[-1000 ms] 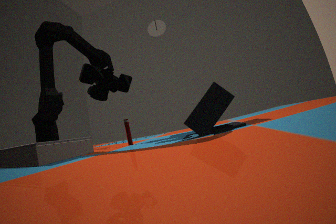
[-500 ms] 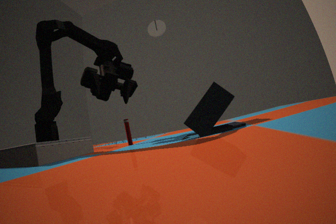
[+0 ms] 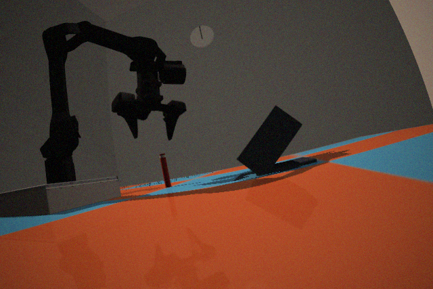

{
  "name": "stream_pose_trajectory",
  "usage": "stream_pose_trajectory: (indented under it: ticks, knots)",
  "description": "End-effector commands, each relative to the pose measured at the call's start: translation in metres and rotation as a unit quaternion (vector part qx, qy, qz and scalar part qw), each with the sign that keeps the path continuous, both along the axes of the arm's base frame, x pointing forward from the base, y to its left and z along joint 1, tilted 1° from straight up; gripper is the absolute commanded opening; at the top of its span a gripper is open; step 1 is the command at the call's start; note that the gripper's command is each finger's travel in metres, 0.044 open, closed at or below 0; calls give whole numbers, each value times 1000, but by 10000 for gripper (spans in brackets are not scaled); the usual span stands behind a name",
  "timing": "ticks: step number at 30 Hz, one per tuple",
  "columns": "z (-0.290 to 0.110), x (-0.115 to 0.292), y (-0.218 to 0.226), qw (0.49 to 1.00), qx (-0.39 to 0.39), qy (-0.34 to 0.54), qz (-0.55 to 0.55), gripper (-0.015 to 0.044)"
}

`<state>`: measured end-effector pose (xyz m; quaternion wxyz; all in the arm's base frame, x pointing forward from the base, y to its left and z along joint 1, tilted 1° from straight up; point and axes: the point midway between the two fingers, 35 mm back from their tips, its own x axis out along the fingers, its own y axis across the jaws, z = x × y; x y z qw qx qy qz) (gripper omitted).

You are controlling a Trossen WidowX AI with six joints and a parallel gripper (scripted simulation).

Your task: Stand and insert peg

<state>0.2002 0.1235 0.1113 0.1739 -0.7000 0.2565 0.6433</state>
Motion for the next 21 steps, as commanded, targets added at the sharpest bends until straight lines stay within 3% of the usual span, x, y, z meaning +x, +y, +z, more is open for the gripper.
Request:
stream_pose_trajectory:
  ticks: [1,21]
  knots:
    - [3,9,7,998,69,15,8,440]
    - [-16,11,8,997,78,16,0,440]
